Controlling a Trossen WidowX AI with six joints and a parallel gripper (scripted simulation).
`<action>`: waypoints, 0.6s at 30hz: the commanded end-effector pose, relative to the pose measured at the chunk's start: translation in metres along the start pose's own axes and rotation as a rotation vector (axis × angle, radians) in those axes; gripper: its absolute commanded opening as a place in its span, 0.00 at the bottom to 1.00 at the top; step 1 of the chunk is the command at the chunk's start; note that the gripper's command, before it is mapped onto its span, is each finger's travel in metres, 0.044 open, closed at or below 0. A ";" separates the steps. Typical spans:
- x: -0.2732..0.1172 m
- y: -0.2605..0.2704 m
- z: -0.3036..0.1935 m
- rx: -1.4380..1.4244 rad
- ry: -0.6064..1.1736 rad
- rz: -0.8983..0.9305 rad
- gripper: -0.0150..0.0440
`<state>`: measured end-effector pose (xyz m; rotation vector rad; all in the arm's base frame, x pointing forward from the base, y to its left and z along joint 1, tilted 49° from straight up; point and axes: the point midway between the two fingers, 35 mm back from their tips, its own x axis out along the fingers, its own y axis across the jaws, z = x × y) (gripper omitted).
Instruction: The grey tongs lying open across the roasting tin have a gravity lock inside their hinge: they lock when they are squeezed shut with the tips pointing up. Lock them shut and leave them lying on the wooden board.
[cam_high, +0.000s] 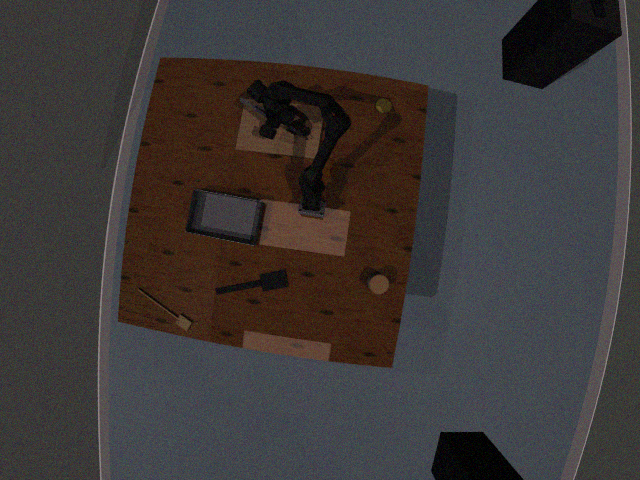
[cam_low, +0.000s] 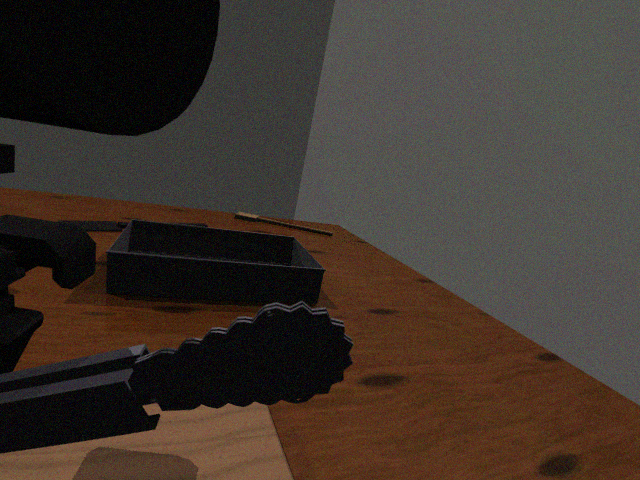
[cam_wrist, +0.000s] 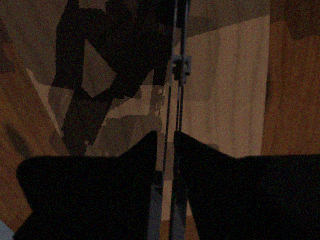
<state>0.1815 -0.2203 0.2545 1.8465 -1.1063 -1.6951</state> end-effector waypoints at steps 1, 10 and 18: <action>0.007 0.000 0.001 -0.005 -0.003 -0.004 0.00; 0.015 0.001 0.002 -0.004 -0.008 -0.004 0.00; 0.013 0.002 0.002 0.000 -0.008 -0.001 0.31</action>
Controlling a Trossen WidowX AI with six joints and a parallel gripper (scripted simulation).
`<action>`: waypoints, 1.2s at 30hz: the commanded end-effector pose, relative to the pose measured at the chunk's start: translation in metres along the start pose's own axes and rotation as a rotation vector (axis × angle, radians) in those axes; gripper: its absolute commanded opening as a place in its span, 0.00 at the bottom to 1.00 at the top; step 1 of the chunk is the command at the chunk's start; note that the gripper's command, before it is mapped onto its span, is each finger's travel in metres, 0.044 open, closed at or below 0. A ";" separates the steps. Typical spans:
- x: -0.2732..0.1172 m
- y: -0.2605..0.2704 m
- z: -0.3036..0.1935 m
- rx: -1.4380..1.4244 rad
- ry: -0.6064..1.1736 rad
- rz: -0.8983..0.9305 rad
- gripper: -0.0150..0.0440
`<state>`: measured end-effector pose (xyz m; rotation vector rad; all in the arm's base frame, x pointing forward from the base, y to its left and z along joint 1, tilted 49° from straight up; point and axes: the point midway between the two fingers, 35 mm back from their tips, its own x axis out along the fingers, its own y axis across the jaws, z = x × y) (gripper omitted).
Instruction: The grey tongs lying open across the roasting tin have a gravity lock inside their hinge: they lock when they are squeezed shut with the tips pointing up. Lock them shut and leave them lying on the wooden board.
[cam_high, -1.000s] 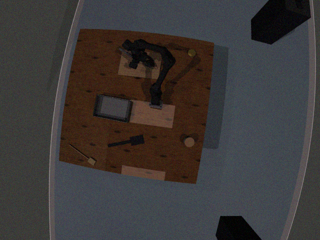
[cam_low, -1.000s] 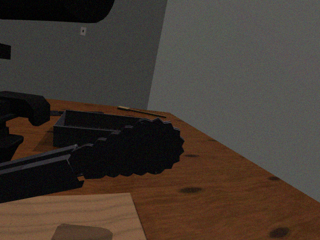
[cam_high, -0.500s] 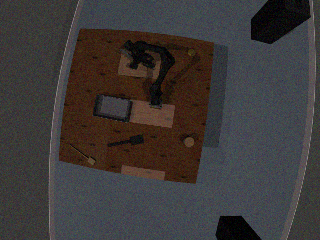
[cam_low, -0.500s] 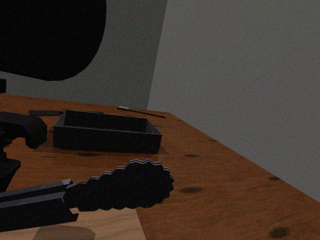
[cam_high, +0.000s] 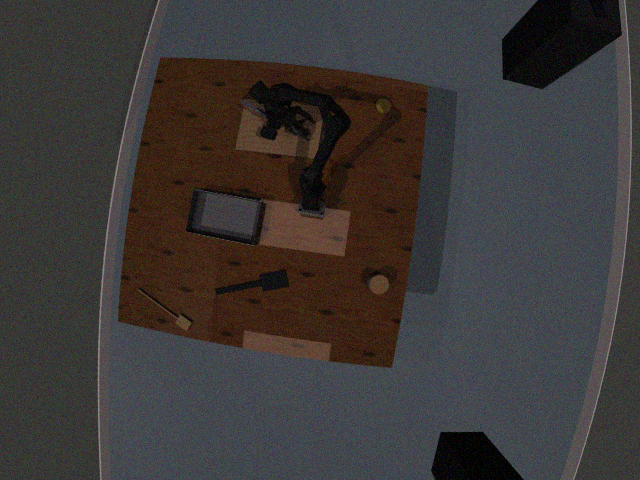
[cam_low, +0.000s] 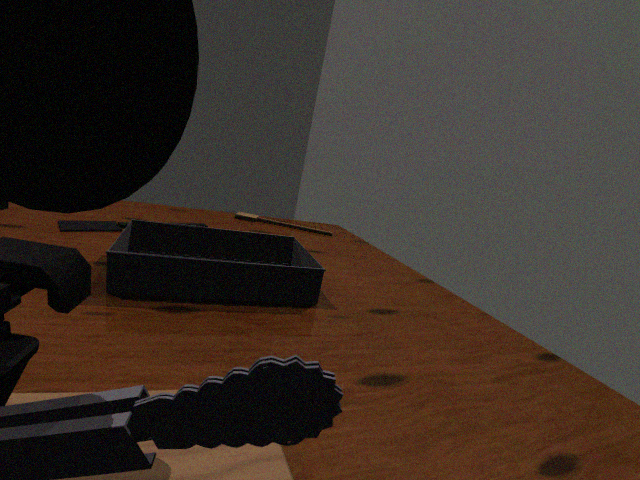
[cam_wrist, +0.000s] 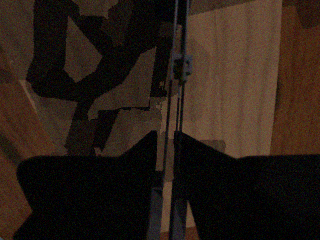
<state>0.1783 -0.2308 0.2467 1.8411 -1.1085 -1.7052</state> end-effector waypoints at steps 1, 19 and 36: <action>0.000 0.000 0.000 0.001 0.000 0.000 0.36; 0.000 0.000 0.000 0.001 0.000 0.000 1.00; -0.112 0.040 0.146 -0.120 0.041 -0.080 1.00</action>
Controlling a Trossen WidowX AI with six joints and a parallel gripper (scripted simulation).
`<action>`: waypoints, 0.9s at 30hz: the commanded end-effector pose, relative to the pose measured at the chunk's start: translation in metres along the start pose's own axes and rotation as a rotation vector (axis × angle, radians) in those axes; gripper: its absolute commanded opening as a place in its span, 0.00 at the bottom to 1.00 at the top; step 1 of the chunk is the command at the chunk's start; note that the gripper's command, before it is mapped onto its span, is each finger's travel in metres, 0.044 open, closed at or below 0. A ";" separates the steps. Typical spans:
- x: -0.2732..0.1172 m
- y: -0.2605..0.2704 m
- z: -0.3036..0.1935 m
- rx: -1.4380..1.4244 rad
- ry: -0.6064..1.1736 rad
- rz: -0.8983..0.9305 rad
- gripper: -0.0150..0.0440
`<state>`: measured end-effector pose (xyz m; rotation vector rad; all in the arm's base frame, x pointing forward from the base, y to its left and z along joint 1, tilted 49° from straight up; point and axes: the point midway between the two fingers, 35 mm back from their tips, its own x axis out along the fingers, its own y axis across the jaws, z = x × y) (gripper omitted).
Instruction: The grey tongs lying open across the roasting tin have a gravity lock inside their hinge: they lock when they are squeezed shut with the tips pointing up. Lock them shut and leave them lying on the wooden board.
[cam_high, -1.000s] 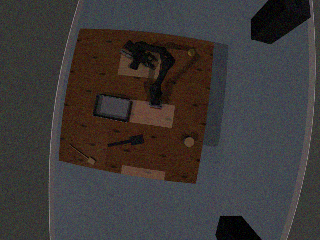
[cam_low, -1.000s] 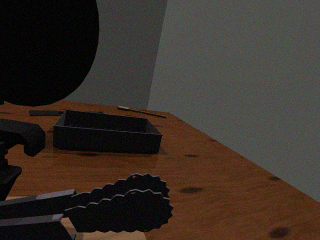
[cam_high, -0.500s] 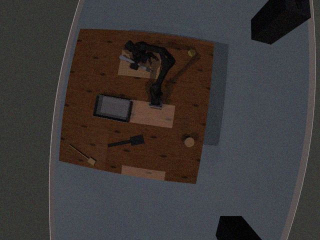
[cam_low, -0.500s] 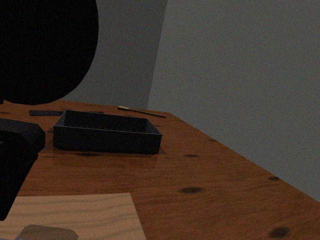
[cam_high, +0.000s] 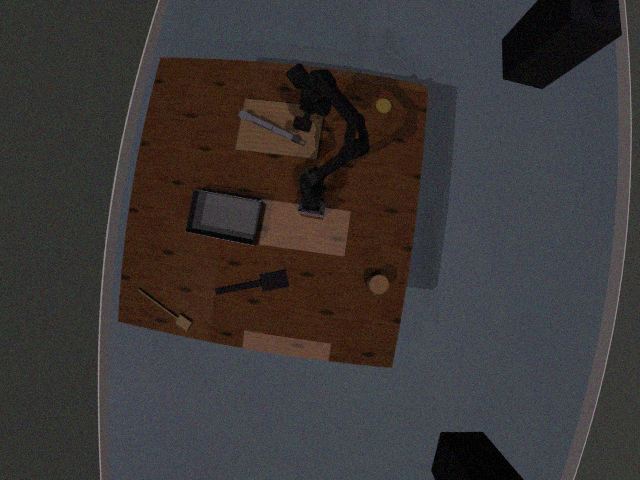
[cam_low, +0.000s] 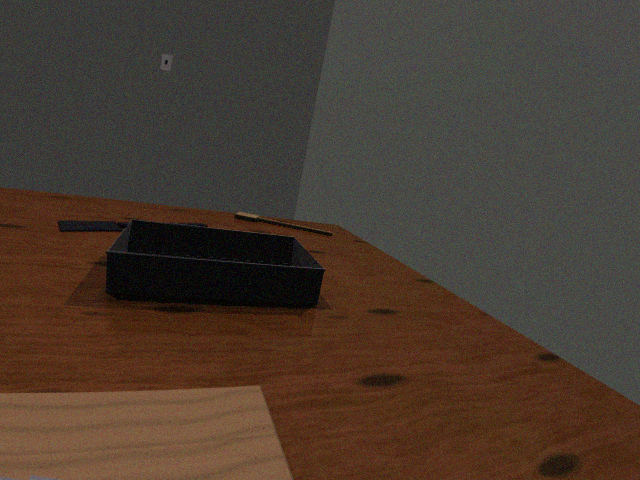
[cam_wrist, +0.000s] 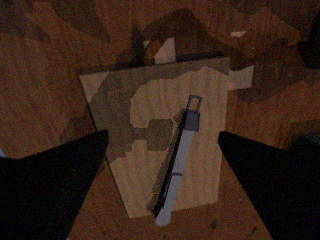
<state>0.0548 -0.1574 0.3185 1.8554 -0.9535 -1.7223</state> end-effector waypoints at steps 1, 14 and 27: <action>-0.017 -0.007 0.023 -0.027 0.008 -0.020 1.00; -0.052 0.001 0.030 -0.030 0.142 -0.031 1.00; -0.059 0.002 0.031 -0.035 0.167 -0.022 1.00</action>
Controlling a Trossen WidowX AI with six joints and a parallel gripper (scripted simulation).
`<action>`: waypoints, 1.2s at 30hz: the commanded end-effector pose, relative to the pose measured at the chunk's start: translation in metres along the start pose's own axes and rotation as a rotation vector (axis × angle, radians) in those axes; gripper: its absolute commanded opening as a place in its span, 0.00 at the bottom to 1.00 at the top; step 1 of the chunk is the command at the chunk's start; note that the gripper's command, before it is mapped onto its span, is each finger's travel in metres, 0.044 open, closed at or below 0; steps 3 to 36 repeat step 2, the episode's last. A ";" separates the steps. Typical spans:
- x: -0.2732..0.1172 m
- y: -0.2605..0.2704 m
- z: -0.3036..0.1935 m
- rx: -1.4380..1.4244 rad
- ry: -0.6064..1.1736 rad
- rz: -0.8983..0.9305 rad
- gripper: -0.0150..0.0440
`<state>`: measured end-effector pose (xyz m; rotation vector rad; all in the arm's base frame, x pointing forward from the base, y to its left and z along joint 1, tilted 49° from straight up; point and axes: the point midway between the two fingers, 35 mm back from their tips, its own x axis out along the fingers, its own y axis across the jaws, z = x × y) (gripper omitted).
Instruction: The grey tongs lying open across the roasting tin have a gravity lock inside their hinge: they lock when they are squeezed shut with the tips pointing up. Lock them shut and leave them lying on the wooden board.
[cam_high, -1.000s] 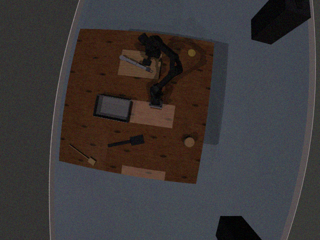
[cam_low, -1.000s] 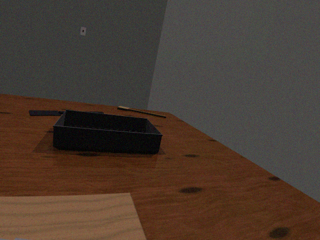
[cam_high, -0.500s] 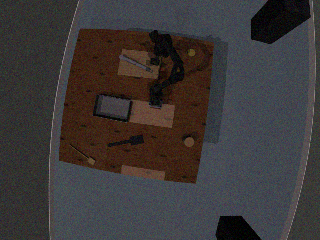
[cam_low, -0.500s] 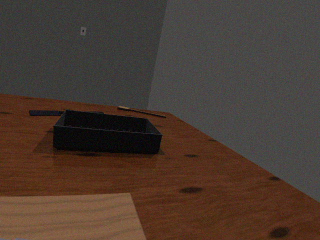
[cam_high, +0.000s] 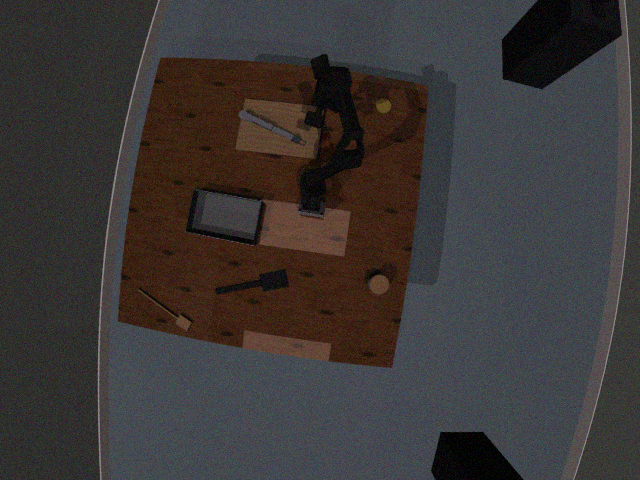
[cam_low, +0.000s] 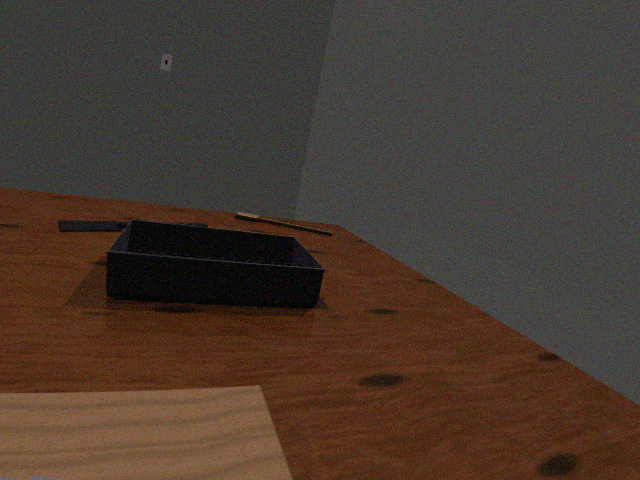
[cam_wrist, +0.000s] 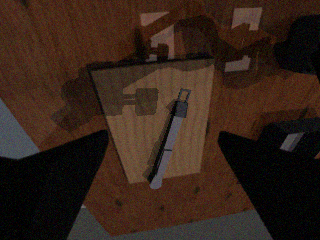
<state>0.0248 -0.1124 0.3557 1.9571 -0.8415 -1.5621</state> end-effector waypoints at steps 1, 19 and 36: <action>-0.001 0.000 0.000 -0.004 0.005 0.000 1.00; -0.001 0.000 0.000 -0.004 0.005 0.000 1.00; -0.001 0.000 0.000 -0.004 0.005 0.000 1.00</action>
